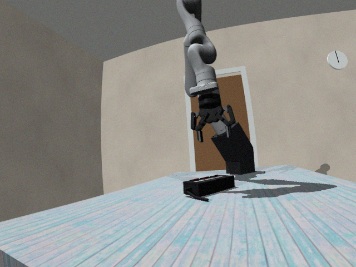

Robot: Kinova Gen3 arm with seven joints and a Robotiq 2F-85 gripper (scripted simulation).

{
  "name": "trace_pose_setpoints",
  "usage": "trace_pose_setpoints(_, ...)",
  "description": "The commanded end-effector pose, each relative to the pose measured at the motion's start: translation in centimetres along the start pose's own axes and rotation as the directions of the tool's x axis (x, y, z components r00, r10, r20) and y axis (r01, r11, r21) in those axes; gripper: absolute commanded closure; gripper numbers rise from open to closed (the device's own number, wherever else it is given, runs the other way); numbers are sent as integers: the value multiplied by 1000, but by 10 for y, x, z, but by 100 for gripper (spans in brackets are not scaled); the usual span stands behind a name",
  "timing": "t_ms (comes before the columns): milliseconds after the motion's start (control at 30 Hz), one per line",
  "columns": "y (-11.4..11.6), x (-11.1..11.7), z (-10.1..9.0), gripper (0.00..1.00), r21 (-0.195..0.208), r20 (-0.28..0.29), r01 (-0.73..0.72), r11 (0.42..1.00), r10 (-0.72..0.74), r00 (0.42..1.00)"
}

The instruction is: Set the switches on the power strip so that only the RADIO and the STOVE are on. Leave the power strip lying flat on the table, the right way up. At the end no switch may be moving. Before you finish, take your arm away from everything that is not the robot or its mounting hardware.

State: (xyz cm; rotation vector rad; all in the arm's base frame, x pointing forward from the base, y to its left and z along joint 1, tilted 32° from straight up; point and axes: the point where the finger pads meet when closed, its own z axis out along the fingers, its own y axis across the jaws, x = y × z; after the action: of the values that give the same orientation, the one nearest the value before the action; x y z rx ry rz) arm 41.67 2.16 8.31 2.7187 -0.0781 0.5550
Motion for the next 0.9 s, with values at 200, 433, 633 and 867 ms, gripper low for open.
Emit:
trace_pose_setpoints(200,13,-50,45,0,-21,2,-380,925,380,925)
trace_pose_setpoints(433,21,-59,55,0,-28,-17,-484,874,484,875)
trace_pose_setpoints(633,22,-60,55,100,-28,-18,-488,872,488,873)
trace_pose_setpoints(867,22,-60,55,100,-28,-18,-488,872,488,873)
